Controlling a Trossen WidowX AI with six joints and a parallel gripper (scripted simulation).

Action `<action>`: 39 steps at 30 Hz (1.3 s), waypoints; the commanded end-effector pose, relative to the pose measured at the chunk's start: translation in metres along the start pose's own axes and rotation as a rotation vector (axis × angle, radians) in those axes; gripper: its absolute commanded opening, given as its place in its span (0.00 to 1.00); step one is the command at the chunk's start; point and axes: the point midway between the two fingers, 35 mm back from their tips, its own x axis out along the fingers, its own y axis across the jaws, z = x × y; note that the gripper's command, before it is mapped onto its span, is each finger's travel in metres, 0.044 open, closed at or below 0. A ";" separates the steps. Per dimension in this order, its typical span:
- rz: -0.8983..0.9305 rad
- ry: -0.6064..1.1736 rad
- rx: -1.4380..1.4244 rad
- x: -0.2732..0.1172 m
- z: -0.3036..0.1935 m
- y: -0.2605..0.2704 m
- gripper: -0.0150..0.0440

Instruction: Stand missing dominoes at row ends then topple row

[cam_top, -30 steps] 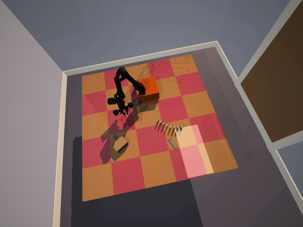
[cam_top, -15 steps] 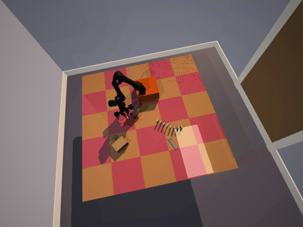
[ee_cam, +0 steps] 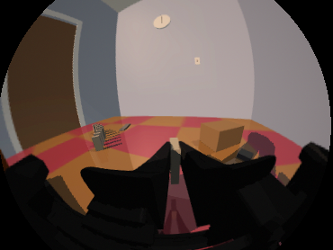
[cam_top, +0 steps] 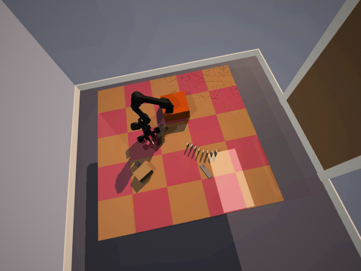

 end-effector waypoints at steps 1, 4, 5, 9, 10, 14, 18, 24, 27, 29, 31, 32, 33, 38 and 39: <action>0.001 -0.003 -0.012 0.001 -0.011 -0.001 0.30; 0.001 -0.003 -0.011 0.001 -0.020 0.001 0.30; 0.001 -0.003 -0.011 0.001 -0.023 0.001 0.30; 0.001 -0.002 -0.010 0.002 -0.035 0.004 0.30; 0.000 -0.002 -0.010 0.002 -0.037 0.004 0.30; 0.000 -0.002 -0.010 0.002 -0.039 0.005 0.30; 0.000 -0.002 -0.010 0.002 -0.039 0.005 0.30; 0.000 -0.002 -0.010 0.002 -0.039 0.005 0.39; 0.000 -0.002 -0.010 0.002 -0.039 0.005 0.52; 0.000 -0.002 -0.010 0.002 -0.039 0.005 0.61; 0.000 -0.002 -0.010 0.002 -0.039 0.005 0.70; 0.000 -0.002 -0.010 0.002 -0.039 0.005 0.74; 0.000 -0.002 -0.010 0.002 -0.039 0.005 0.79; 0.000 -0.002 -0.010 0.002 -0.037 0.005 1.00; 0.000 -0.002 -0.009 0.002 -0.032 0.004 1.00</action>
